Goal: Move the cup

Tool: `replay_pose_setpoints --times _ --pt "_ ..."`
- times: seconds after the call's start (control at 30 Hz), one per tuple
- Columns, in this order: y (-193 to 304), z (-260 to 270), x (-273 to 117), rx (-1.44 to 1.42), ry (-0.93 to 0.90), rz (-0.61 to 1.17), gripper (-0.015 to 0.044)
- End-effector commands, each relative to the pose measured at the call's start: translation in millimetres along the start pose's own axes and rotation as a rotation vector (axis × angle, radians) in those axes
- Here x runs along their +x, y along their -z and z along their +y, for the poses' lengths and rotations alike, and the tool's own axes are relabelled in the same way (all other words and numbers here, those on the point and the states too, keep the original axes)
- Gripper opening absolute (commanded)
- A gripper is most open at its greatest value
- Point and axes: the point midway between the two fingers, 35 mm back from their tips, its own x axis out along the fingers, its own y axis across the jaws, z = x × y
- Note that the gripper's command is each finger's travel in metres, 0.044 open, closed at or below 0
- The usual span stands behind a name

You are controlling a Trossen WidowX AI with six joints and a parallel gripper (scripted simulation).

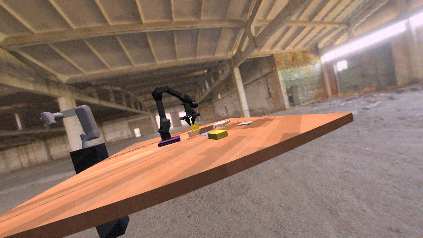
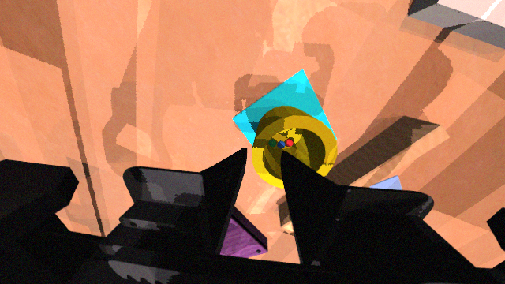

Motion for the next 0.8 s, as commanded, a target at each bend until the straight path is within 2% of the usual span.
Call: replay_pose_setpoints --times 0.0,0.5,0.77 --pt "-1 0 -7 0.002 -0.001 -0.006 0.0147" --pt "1 -1 -24 0.004 -0.003 -0.004 0.0147" --pt "1 -1 -19 0.004 -0.001 0.002 0.0357"
